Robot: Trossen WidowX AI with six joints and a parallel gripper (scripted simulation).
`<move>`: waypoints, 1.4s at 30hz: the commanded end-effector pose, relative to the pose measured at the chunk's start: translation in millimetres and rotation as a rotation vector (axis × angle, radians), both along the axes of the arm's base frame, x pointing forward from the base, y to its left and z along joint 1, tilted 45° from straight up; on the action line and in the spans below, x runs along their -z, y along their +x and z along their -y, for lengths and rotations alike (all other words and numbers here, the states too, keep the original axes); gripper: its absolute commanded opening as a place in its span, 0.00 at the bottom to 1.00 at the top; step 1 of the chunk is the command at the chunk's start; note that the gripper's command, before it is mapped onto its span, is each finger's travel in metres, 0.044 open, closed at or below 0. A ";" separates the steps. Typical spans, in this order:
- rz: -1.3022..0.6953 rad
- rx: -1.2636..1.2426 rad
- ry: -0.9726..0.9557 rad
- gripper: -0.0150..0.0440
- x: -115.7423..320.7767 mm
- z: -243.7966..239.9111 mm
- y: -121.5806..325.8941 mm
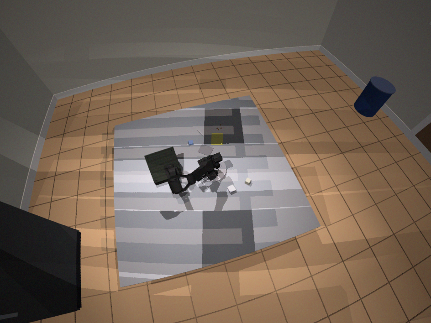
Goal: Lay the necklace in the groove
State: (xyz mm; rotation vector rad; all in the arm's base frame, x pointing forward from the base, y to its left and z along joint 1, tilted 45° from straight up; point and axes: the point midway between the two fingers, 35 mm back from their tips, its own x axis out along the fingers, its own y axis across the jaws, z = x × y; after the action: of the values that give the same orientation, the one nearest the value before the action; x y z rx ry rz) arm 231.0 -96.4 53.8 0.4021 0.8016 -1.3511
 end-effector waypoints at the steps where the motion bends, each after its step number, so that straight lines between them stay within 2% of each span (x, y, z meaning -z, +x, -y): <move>1: -0.007 -0.005 -0.005 0.46 3.3 3.0 -0.5; 2: -0.007 -0.005 -0.005 0.46 3.3 3.0 -0.5; 6: -0.001 0.001 0.000 0.28 1.5 1.4 -0.4; 8: -0.001 0.001 0.000 0.26 1.5 1.4 -0.4; 42: -0.001 0.001 0.000 0.25 1.5 1.4 -0.4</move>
State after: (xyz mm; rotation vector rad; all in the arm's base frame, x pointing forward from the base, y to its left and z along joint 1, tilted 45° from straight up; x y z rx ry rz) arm 230.4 -97.9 52.1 0.3999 0.8044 -1.3520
